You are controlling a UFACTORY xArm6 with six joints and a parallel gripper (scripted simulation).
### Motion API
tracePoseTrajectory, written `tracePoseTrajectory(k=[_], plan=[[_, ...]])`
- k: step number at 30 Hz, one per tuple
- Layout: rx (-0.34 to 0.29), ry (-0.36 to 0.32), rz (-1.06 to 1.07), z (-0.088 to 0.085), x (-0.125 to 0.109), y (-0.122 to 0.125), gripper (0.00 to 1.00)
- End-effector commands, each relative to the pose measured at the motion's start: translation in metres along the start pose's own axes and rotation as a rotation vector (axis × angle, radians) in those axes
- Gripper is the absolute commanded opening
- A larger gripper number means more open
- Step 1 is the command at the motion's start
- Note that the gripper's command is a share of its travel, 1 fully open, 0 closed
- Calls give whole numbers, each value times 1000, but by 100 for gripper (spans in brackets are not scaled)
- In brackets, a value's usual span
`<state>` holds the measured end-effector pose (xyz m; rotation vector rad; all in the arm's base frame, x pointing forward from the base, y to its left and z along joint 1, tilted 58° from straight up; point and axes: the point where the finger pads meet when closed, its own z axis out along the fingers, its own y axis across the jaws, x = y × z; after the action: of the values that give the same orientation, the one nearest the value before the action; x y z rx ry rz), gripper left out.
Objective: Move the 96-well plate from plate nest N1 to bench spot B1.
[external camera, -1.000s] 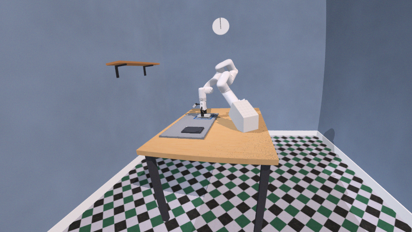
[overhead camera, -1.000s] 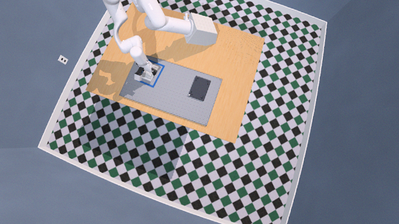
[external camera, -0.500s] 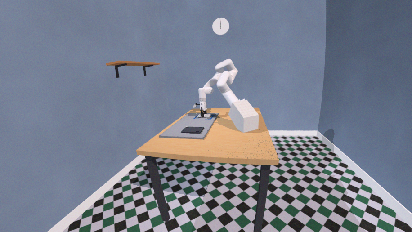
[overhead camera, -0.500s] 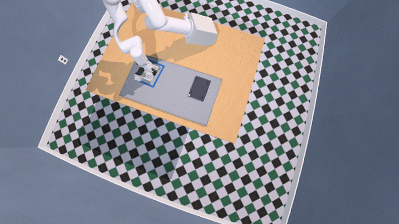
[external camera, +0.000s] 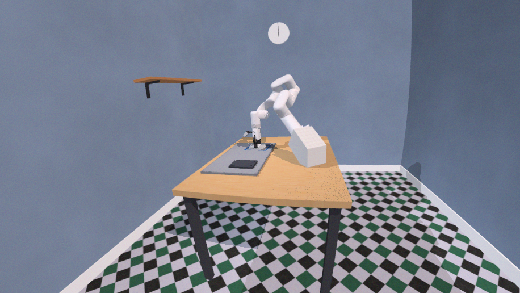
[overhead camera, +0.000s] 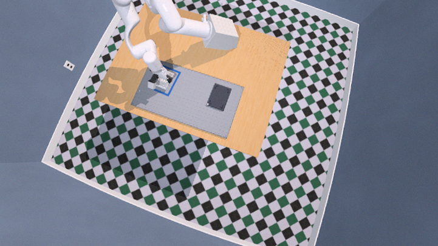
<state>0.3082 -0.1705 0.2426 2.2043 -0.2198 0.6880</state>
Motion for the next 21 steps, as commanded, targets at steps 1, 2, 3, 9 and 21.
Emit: tracePoseTrajectory(k=[1, 2, 3, 9, 21], plan=[[0, 2, 1, 0, 1, 0, 0], [0, 2, 1, 0, 1, 0, 0], [0, 2, 1, 0, 1, 0, 0], [0, 2, 1, 1, 1, 0, 0], [0, 2, 1, 3, 1, 0, 0]])
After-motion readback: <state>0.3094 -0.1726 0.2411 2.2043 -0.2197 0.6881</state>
